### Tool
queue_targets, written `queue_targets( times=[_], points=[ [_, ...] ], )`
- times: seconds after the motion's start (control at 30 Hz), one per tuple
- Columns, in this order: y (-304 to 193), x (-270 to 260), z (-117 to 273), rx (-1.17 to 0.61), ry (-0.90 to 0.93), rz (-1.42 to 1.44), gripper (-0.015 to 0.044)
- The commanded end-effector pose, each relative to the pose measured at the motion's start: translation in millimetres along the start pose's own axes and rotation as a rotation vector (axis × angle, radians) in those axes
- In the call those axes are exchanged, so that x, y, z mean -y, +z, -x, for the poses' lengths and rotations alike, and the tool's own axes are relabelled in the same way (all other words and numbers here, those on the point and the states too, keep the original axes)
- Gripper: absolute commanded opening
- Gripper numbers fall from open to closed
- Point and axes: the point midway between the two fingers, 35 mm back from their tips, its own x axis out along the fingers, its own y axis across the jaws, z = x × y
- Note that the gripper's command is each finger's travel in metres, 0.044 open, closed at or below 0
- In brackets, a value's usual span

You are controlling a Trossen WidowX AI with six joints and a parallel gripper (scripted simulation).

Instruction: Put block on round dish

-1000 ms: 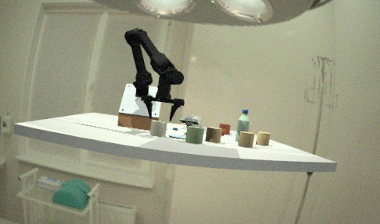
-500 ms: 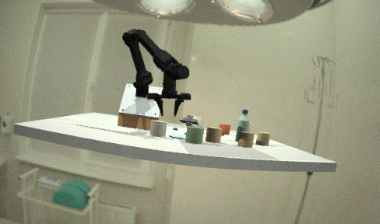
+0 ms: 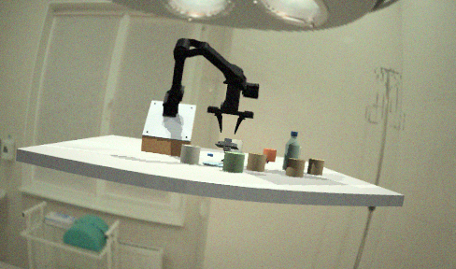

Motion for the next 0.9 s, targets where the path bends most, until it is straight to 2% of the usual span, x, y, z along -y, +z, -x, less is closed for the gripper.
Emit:
queue_targets(
  times=[0.0, 0.87],
  points=[
    [14.9, 4.5, 7.0, -0.037, -0.004, 0.004, 0.0260],
    [13.6, 5.1, -31.5, -0.038, -0.004, 0.004, 0.0260]
  ],
)
